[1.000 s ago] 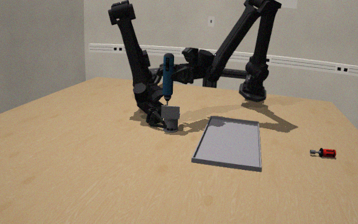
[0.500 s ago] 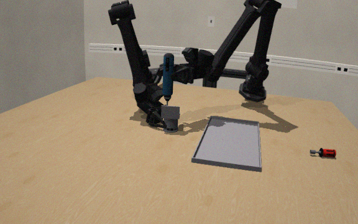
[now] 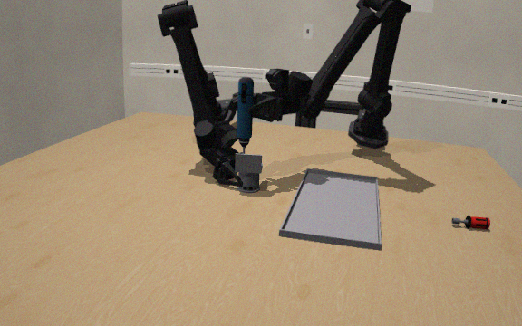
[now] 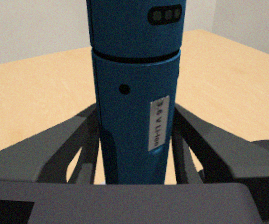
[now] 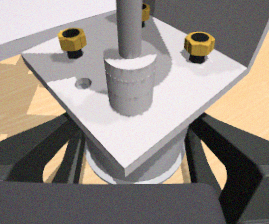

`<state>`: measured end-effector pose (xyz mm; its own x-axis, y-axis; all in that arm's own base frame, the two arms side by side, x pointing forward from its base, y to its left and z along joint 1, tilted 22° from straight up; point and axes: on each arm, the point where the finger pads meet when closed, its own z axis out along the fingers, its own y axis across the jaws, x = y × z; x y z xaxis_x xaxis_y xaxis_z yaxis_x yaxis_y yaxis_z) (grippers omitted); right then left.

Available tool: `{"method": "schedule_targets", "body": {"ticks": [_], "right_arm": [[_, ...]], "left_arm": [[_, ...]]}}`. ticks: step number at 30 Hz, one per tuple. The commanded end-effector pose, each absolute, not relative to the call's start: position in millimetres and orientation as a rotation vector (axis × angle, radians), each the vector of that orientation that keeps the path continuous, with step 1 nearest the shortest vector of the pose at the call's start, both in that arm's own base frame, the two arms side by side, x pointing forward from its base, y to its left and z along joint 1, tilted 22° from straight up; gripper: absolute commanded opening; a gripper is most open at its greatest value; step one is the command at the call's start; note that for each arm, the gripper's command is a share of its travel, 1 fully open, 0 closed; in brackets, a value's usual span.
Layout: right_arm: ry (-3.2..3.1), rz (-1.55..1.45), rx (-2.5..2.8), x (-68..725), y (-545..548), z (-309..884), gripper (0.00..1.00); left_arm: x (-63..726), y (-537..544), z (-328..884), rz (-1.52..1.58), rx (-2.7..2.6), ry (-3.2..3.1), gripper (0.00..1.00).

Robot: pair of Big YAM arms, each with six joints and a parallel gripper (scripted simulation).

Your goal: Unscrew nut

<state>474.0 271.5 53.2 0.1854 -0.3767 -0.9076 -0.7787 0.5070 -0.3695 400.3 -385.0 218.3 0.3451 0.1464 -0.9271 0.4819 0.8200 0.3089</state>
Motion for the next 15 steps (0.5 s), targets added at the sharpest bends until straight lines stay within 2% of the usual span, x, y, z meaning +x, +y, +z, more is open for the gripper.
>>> {"method": "schedule_targets", "body": {"ticks": [1, 15], "right_arm": [[1.409, 0.377, -1.076, 477.2, 273.9, 59.1, 0.59], [1.409, 0.377, -1.076, 477.2, 273.9, 59.1, 0.59]], "left_arm": [[397.7, -395.6, 243.8, -0.247, 0.593, 1.172, 0.42], [395.4, -397.3, 250.6, -0.253, 0.588, 1.165, 0.42]]}}
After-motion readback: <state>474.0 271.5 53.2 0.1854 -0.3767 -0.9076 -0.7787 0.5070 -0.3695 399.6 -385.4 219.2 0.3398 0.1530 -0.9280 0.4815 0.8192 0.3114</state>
